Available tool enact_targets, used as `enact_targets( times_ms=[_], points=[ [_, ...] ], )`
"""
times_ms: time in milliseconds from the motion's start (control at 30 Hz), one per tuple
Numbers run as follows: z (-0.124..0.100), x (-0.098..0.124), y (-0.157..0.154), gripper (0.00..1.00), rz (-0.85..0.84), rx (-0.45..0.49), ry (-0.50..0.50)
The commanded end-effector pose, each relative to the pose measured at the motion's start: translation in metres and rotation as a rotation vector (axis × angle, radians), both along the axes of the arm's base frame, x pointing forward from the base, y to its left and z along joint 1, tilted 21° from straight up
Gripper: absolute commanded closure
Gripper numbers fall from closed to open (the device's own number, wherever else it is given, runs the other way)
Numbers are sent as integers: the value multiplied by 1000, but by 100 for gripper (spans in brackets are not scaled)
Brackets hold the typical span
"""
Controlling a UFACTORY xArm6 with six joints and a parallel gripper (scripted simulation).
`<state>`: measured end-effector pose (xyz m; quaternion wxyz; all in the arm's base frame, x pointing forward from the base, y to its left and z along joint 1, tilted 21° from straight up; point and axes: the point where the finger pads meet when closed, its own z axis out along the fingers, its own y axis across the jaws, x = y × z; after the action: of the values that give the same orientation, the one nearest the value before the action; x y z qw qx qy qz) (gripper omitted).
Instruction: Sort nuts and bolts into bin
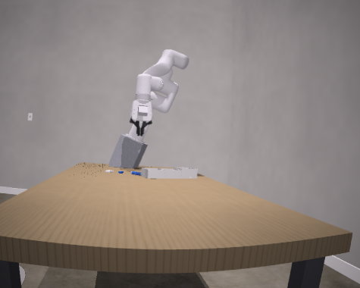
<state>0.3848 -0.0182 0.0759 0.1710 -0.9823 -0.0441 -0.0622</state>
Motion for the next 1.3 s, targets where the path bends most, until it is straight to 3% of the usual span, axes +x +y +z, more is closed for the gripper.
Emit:
enact_targets(
  times_ms=[0,100,567,900,1267],
  points=[
    [-18,29,23,93,146,-14,-58],
    [-29,46,37,93,210,-20,-83],
    [-72,112,94,93,210,-20,-83],
    [-72,112,94,93,210,-20,-83],
    [-99,116,105,93,210,-20,-83]
  ],
)
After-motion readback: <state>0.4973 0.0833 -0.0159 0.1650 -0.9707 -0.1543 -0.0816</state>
